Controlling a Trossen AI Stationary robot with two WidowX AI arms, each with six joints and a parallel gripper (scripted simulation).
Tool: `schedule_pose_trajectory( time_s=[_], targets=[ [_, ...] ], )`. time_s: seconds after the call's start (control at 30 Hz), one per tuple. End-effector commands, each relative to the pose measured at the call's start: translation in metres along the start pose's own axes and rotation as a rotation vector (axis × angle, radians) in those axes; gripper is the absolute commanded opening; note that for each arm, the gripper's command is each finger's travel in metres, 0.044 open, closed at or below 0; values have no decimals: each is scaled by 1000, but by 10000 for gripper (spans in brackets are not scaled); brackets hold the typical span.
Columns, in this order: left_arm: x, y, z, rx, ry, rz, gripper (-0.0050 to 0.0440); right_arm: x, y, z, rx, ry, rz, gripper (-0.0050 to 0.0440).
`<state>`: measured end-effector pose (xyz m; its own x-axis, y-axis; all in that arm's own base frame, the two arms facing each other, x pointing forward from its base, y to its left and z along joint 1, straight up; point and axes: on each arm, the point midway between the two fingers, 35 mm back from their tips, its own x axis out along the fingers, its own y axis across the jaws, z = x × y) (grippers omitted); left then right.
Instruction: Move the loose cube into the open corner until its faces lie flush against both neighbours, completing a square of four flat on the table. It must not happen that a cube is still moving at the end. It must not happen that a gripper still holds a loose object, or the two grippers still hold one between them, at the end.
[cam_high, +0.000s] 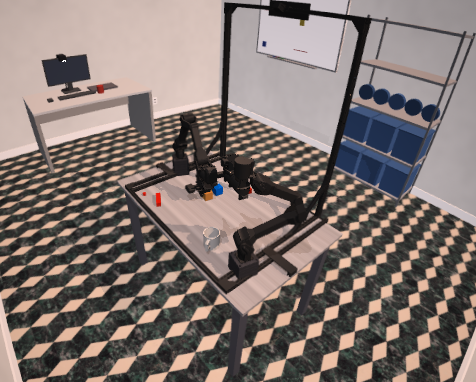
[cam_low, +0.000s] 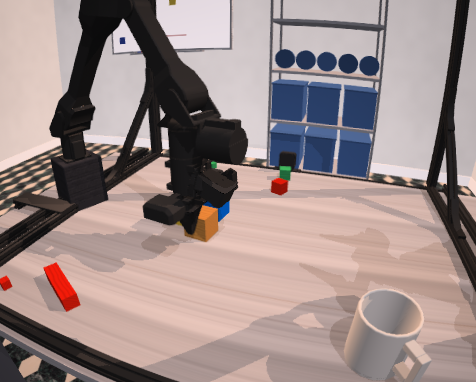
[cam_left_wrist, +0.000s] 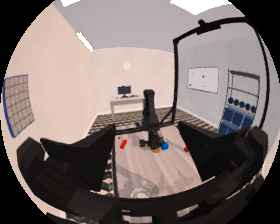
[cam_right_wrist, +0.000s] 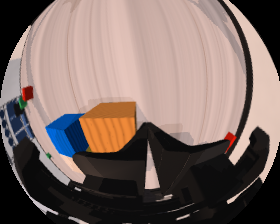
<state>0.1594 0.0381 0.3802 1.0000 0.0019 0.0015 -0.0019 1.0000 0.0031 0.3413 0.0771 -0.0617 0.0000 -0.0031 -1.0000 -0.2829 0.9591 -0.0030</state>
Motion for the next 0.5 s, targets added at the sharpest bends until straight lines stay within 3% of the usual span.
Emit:
schedule_pose_trajectory(
  time_s=[0.0,0.47],
  targets=[
    [0,0,0,-4,0,-2,400,0,5,0,-3,-1,3,0],
    [0,0,0,-4,0,-2,400,0,9,0,-3,-1,3,0]
  ],
)
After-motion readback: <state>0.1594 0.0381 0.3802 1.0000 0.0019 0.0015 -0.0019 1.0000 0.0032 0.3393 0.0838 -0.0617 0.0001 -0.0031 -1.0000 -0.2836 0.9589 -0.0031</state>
